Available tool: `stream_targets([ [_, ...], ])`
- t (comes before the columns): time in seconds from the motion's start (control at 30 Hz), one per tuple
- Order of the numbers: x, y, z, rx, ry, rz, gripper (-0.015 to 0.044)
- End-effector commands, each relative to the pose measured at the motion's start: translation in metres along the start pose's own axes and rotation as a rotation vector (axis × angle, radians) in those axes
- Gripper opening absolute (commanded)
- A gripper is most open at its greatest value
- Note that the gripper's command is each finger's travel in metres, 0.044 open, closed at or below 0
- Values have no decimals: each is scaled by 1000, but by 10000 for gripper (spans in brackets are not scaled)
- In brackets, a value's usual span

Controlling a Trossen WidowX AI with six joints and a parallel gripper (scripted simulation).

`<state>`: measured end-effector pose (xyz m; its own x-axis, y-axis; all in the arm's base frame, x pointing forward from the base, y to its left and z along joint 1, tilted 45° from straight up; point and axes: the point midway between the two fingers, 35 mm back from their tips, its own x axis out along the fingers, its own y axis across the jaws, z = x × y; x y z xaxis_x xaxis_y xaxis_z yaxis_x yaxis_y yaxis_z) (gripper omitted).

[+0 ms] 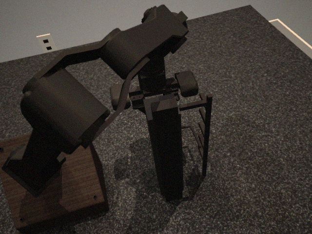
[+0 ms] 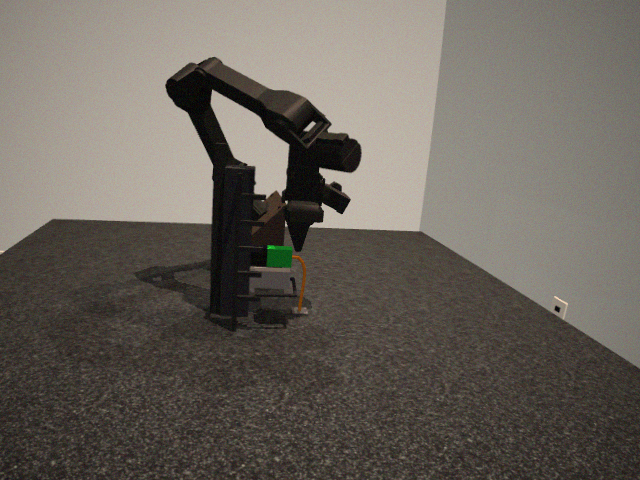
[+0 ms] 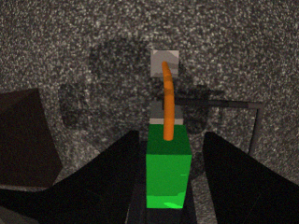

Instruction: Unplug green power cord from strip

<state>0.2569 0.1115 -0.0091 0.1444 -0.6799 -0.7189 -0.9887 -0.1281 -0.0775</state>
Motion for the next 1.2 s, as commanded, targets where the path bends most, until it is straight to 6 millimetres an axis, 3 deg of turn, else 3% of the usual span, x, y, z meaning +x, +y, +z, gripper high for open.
stream_targets([
  [0.0, 0, 0, -7, -7, 4, -3, 160],
  [0.33, 0, 1, -22, -7, 5, -3, 160],
  [0.77, 12, 1, -22, -7, 6, -3, 160],
  [0.9, 9, 1, -22, 0, 2, 0, 55],
  [1.17, 9, 1, -22, 0, 2, 0, 2],
])
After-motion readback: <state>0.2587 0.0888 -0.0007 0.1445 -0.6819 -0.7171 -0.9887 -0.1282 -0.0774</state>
